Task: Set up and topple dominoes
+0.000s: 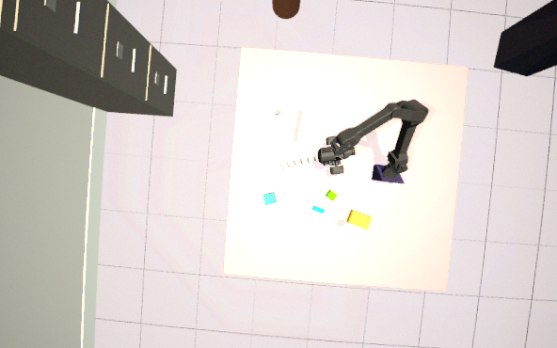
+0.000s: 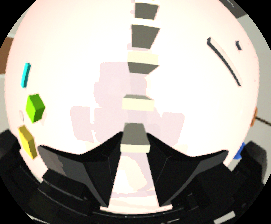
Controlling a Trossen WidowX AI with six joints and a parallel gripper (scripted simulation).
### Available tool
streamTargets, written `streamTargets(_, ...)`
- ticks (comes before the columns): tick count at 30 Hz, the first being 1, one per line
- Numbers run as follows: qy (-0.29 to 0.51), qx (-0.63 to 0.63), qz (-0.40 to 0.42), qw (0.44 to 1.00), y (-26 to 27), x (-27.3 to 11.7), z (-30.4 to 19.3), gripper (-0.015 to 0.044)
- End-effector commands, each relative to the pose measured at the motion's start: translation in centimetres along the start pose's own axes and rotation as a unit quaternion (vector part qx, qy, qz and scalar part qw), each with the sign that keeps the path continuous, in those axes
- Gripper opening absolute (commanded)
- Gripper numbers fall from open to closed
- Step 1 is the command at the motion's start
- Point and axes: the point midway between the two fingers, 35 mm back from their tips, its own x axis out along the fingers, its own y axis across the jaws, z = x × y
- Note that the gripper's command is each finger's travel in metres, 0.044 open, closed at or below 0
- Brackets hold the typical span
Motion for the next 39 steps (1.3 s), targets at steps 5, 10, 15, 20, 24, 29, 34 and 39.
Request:
streamTargets(5,-0.004,-0.002,-0.004,1.0,-0.1,0.2,0.0,0.0107)
streamTargets(10,-0.004,-0.002,-0.004,1.0,-0.1,0.2,0.0,0.0186)
streamTargets(15,-0.004,-0.002,-0.004,1.0,-0.1,0.2,0.0,0.0317)
streamTargets(20,-0.004,-0.002,-0.004,1.0,-0.1,0.2,0.0,0.044)
streamTargets(24,-0.004,-0.002,-0.003,1.0,-0.1,-0.7,0.2,0.044)
streamTargets(29,-0.005,-0.002,0.003,1.0,0.2,-7.8,0.8,0.044)
streamTargets(34,-0.002,-0.001,0.002,1.0,0.2,-12.9,-0.1,0.044)
streamTargets(39,-0.002,-0.001,0.002,1.0,0.2,-12.9,-0.1,0.044)
